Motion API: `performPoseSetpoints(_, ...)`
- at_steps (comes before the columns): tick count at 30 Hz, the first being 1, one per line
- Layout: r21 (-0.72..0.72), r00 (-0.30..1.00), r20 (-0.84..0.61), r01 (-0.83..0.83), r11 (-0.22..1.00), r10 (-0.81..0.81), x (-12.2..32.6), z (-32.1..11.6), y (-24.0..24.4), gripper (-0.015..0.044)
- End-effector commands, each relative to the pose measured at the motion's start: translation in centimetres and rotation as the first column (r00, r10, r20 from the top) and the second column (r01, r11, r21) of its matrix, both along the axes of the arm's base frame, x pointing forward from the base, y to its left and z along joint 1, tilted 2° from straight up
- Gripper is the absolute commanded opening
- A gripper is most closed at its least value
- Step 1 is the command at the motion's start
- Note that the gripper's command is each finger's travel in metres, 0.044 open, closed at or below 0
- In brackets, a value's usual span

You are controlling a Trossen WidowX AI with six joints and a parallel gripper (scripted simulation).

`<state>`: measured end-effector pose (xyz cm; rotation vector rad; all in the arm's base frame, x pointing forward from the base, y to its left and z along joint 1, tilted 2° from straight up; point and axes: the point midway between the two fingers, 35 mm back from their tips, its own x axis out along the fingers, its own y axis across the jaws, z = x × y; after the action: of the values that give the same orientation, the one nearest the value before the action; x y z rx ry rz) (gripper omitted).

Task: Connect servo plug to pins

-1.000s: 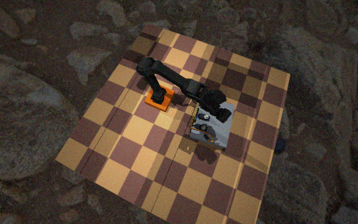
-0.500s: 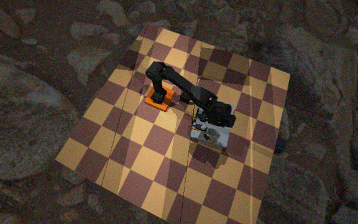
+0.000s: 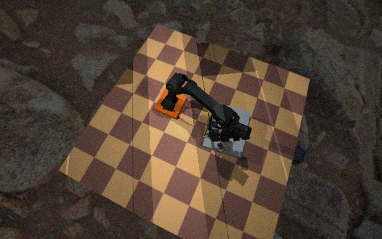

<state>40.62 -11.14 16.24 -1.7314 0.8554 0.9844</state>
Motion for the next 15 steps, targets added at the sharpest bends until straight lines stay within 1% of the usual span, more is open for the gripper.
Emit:
performPoseSetpoints(1,-0.032,0.989,-0.094,-0.121,0.992,0.118,-0.1,-1.1,-0.8,0.0115)
performPoseSetpoints(8,-0.033,0.926,-0.237,-0.311,0.950,0.295,-0.6,-3.0,-2.0,0.0115)
performPoseSetpoints(15,0.019,0.810,-0.354,-0.493,0.870,0.467,-1.3,-4.8,-3.1,0.0115)
